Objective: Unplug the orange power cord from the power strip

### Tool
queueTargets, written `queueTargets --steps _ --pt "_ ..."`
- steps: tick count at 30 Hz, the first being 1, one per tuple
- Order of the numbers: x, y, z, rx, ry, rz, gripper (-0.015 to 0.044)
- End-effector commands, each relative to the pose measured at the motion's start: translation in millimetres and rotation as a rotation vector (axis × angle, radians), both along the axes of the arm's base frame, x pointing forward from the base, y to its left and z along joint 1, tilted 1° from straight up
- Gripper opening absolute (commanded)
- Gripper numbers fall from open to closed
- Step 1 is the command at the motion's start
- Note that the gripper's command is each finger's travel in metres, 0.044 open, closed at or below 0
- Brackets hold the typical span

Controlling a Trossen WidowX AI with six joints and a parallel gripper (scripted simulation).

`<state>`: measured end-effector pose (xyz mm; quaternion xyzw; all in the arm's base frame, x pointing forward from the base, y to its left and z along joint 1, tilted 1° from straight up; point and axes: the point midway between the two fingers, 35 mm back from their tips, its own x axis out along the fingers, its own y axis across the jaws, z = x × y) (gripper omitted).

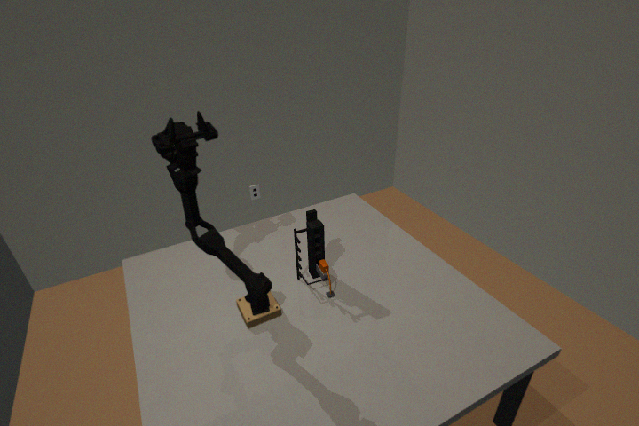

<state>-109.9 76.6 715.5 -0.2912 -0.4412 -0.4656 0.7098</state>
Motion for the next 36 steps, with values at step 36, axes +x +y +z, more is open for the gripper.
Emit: queueTargets --steps 36 --pt "404.6 -179.5 -255.0 1.435 0.556 0.902 0.0160"
